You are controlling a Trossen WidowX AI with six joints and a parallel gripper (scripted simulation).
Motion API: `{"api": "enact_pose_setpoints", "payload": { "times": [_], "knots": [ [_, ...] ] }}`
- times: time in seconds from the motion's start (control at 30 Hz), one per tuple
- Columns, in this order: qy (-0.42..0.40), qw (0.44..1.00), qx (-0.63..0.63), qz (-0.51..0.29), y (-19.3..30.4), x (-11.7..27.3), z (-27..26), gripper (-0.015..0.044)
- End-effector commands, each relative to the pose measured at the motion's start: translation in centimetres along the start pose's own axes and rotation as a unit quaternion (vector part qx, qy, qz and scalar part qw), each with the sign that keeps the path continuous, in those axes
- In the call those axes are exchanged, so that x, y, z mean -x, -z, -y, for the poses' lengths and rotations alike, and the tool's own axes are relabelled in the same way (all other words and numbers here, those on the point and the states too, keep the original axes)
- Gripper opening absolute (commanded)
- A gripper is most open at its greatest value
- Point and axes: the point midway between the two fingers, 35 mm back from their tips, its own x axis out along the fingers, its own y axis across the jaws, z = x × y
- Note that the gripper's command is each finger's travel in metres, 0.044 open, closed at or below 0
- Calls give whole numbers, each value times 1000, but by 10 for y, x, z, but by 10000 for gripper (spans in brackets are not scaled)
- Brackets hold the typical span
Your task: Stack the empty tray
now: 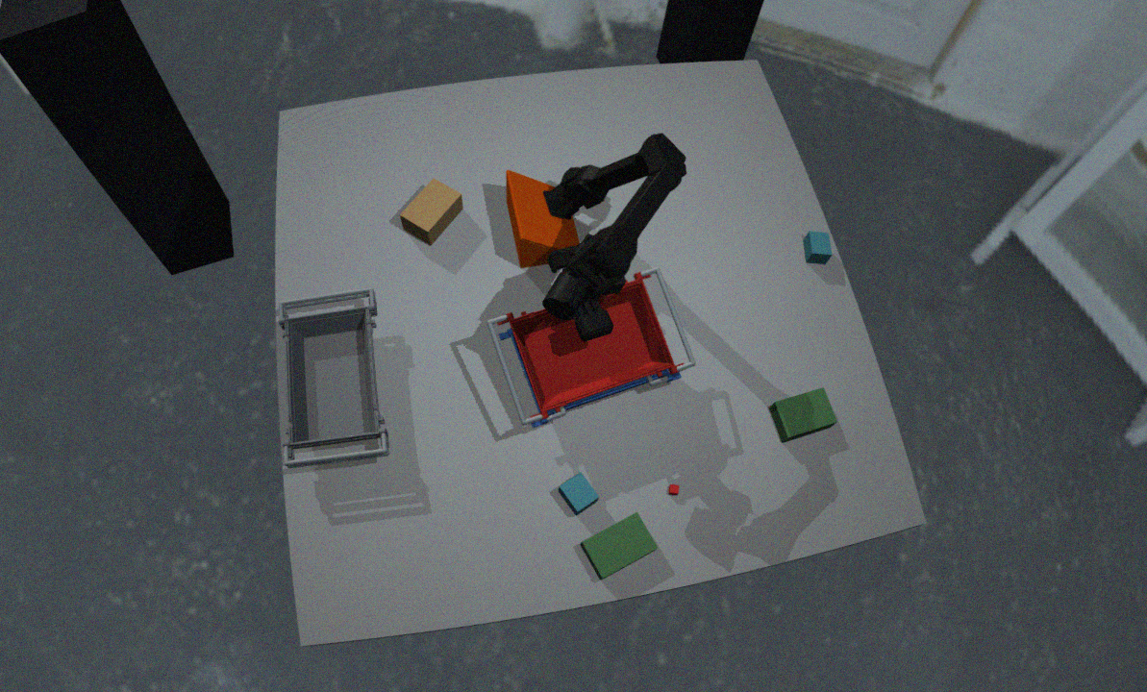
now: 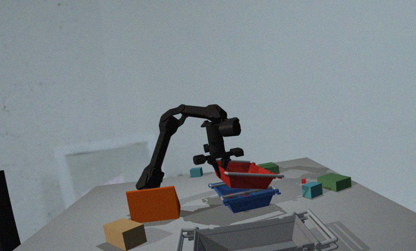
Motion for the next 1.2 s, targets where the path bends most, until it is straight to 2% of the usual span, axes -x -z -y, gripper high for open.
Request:
{"api": "enact_pose_setpoints", "payload": {
  "times": [0.0, 1.17],
  "knots": [
    [-11, 1000, -4, 5, -3, -5, -3, 0],
    [-3, 1000, -1, 2, -1, -4, -2, 0]
  ]
}}
